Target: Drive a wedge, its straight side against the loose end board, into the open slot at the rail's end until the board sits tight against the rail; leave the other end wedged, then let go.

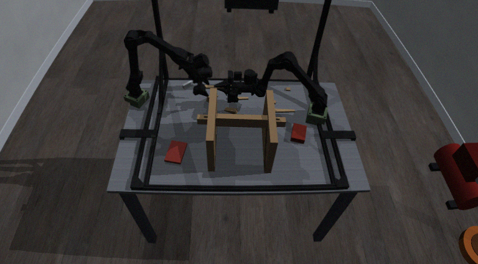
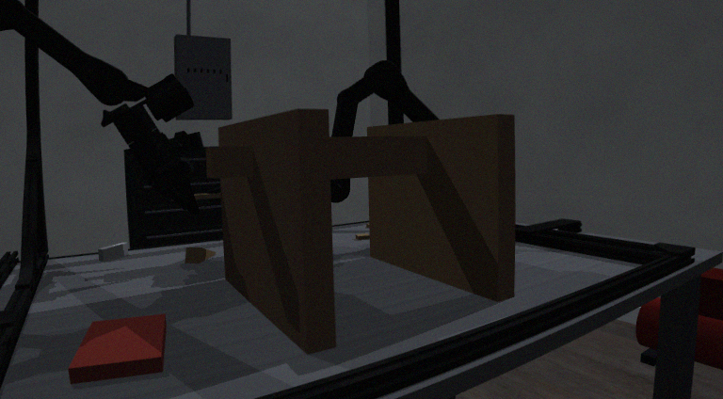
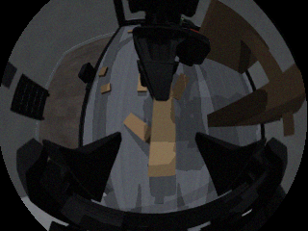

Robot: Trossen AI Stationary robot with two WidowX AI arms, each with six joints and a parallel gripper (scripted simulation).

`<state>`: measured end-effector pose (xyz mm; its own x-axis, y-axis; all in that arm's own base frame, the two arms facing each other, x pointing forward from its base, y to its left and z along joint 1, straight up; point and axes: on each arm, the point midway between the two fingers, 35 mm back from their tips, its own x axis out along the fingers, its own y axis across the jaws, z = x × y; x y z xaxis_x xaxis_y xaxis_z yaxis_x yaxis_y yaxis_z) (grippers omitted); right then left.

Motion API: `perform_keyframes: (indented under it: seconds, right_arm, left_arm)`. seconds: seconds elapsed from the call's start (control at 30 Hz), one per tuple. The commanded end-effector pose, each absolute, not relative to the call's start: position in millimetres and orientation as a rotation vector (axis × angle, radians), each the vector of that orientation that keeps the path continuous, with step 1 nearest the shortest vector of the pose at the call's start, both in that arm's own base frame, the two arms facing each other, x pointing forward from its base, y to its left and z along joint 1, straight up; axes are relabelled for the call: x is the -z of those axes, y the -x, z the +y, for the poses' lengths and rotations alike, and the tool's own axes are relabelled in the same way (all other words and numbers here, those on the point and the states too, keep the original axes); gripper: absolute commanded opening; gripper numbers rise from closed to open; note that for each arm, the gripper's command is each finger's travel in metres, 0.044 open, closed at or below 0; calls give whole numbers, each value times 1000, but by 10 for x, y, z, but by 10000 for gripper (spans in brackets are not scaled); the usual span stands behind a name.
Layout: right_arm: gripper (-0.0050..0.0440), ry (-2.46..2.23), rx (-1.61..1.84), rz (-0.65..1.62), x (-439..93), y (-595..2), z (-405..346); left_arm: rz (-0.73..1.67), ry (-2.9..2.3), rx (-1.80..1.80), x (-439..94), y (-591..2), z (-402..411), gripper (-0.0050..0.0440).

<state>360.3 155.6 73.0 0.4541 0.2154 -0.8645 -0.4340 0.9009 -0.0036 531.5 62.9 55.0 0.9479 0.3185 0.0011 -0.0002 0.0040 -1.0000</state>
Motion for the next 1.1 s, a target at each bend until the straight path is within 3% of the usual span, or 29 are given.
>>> perform_keyframes:
  seconds: [0.0,0.33,0.47,1.07]
  right_arm:
    - [392,237,-405,1025,-739,-3602,1556]
    - [152,237,-405,1025,-739,-3602,1556]
    - [152,237,-405,1025,-739,-3602,1556]
    - [45,237,-405,1025,-739,-3602,1556]
  left_arm:
    - [-255,1556,-255,-543,-5315,628,0]
    - [-255,1556,-255,-543,-5315,628,0]
    - [-255,1556,-255,-543,-5315,628,0]
    - [-255,1556,-255,-543,-5315,628,0]
